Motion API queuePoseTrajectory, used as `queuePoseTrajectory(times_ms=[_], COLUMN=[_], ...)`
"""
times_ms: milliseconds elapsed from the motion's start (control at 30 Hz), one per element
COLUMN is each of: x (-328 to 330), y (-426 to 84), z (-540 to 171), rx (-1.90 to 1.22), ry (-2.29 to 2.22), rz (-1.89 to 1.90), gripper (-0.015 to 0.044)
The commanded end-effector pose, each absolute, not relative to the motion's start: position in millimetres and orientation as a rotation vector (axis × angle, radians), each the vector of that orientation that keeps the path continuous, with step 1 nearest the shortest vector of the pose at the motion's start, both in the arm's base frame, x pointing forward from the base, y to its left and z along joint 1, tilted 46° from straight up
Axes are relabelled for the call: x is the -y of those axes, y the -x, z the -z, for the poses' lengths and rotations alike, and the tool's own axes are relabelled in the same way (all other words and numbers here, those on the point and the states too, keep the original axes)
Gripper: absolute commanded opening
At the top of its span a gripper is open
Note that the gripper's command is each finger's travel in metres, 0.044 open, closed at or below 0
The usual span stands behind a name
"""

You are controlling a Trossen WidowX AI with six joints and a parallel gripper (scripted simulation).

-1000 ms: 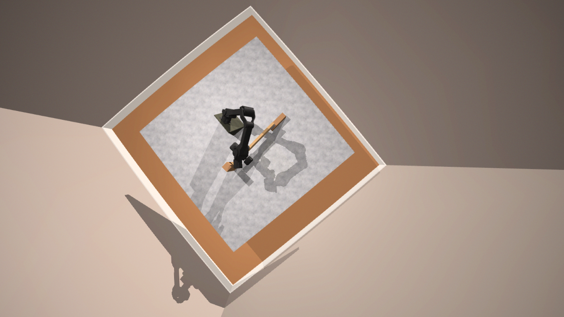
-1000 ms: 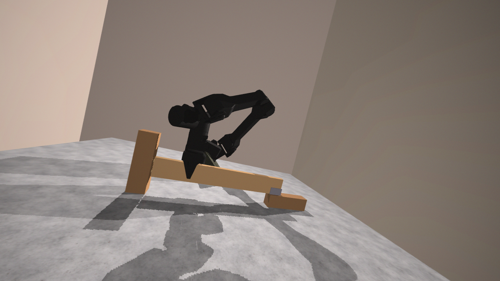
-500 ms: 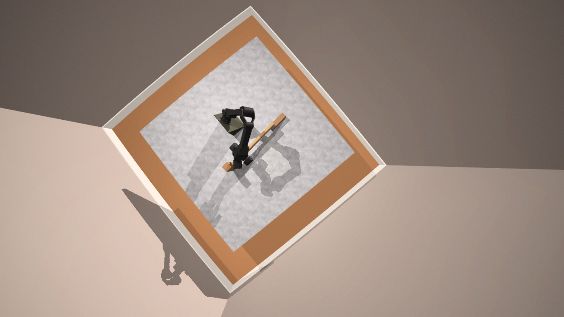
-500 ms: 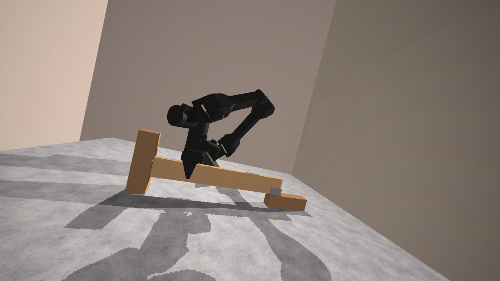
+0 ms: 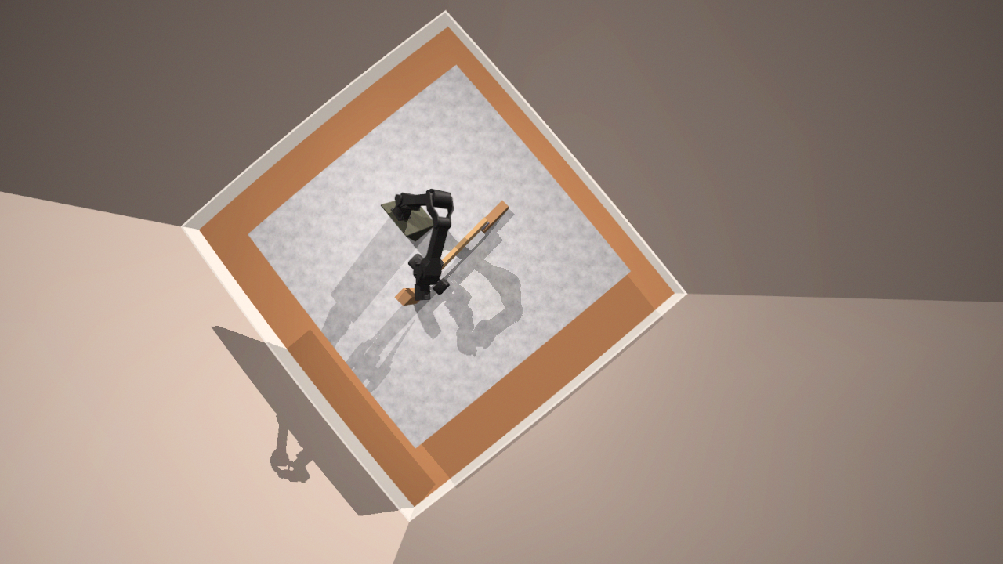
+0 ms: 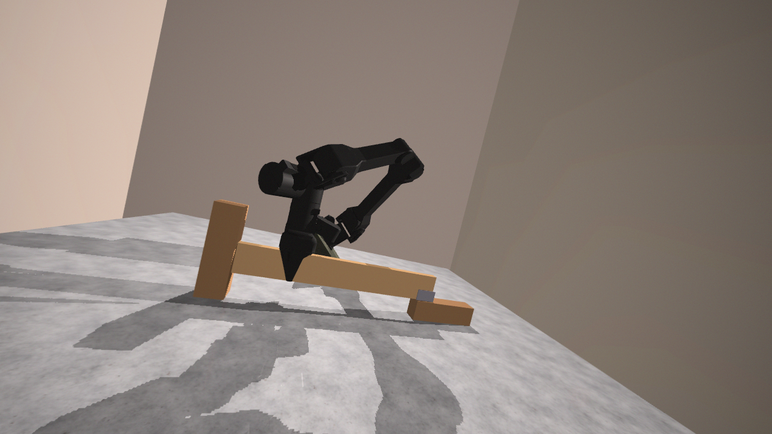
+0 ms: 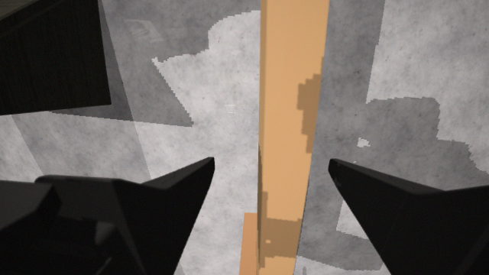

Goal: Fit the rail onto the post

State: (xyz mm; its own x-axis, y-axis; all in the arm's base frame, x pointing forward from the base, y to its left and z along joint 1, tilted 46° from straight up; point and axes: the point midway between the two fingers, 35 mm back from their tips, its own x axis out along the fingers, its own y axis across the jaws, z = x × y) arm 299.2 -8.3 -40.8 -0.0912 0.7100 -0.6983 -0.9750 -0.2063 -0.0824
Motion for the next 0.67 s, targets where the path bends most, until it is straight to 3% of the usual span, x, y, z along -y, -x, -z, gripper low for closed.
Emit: queuePoseTrajectory(times_ms=[0,167,633], x=[8.5,9.4,9.4], y=[-299.2,-295.3,-295.3], z=[38.5,-1.3,-1.3], rx=[-0.484,-0.484,-0.484], ry=[0.739,0.741,0.741], rz=[-1.646,-1.638,-1.638], gripper=[0.044,0.044,0.044])
